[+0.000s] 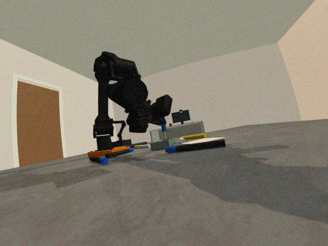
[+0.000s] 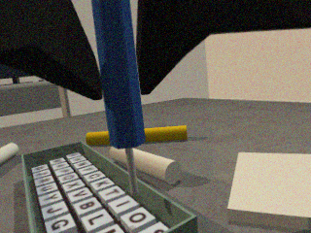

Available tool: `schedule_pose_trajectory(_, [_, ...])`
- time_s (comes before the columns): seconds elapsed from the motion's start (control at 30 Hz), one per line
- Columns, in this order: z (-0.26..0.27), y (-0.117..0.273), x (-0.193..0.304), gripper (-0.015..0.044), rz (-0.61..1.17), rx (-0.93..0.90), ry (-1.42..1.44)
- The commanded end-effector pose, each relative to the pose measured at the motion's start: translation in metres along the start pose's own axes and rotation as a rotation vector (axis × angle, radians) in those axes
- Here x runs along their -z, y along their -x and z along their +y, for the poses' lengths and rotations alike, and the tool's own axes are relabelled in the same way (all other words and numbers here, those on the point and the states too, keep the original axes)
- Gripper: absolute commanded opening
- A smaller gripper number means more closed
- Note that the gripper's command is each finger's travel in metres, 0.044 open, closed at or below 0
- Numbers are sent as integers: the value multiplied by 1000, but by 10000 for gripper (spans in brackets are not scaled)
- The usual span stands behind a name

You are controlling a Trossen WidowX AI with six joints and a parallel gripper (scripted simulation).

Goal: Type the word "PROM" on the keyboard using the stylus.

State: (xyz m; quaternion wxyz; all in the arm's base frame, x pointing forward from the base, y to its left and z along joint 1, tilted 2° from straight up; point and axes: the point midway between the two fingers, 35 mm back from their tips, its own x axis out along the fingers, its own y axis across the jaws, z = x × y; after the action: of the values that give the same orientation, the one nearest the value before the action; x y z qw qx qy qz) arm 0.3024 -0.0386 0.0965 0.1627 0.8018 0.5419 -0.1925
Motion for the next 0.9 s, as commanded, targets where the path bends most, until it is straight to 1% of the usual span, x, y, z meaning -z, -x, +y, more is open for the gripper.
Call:
schedule_pose_trajectory(0.0, [0, -1, 0, 81, 6, -2, -4])
schedule_pose_trajectory(0.87, [0, -9, -13, 81, 6, -2, -4])
